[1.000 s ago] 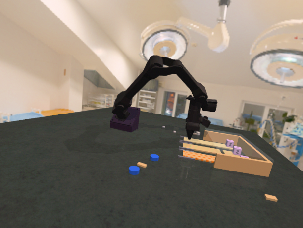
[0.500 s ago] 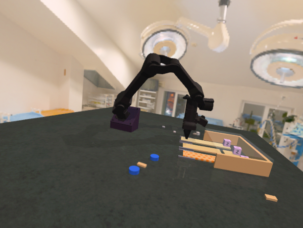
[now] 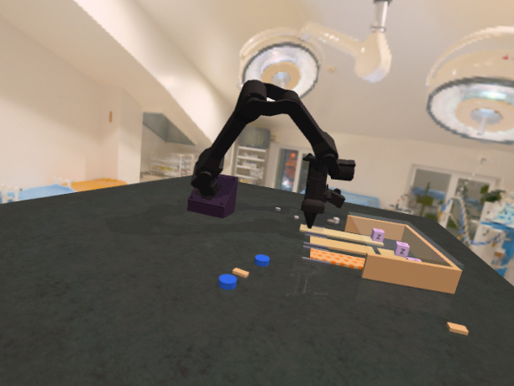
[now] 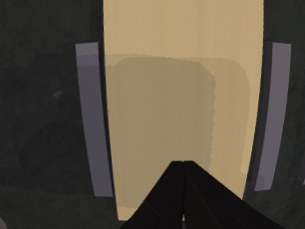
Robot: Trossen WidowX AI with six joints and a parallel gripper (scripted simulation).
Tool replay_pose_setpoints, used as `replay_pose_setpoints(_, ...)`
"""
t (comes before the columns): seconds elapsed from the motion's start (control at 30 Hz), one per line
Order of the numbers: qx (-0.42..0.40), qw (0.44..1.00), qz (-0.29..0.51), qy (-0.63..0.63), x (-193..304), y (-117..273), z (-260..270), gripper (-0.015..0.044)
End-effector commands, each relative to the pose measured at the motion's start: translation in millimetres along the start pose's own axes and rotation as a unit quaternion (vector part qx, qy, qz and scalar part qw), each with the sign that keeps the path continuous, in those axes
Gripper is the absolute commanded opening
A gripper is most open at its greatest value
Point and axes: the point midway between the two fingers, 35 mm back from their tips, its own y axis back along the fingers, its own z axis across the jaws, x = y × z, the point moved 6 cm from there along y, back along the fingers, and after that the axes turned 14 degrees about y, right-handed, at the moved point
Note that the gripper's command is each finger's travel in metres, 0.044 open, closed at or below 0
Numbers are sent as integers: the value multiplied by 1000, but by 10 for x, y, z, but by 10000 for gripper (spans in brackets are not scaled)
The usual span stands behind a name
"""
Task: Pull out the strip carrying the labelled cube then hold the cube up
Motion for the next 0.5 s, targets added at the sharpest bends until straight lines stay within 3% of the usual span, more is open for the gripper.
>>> replay_pose_setpoints(0.0, -2, 1000, 10, 2, 98, -50, 29, 0)
replay_pose_setpoints(0.47, -2, 1000, 10, 3, 308, -54, 78, 0)
